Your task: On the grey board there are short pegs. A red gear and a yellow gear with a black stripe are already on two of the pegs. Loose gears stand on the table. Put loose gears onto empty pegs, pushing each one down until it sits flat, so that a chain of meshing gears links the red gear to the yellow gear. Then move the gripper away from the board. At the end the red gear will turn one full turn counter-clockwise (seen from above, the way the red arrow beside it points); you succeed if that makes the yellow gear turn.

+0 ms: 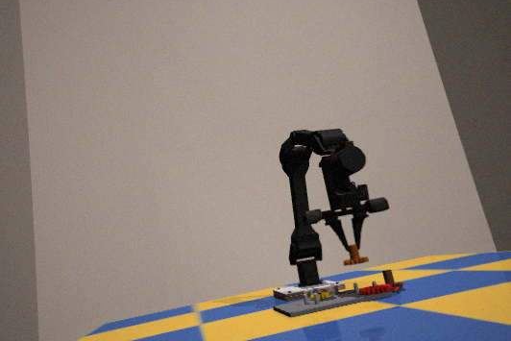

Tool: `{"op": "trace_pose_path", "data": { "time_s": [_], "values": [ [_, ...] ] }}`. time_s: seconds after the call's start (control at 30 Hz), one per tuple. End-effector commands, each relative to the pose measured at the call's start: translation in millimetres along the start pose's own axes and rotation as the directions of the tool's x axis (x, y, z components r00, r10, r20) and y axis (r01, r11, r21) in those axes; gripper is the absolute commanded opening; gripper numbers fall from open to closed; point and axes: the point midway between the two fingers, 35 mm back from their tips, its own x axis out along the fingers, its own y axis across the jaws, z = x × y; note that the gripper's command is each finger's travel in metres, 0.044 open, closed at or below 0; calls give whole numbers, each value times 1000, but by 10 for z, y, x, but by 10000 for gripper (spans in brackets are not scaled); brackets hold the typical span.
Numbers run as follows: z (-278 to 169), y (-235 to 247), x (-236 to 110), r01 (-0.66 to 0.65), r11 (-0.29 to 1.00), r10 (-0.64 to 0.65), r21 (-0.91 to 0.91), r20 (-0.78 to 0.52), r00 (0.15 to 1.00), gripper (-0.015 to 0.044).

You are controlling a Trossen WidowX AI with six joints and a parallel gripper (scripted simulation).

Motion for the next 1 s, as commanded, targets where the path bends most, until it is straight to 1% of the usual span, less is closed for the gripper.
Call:
{"op": "trace_pose_path", "data": {
  "time_s": [0.0, 0.33, 0.97],
  "values": [
    [-22, -26, 15, -5, 1000, 5, -5, 4, 1000, 0],
    [-94, -118, 107, -4, 1000, 4, -5, 2, 1000, 0],
    [-94, -117, 113, -4, 1000, 4, -5, 2, 1000, 0]
  ]
}}
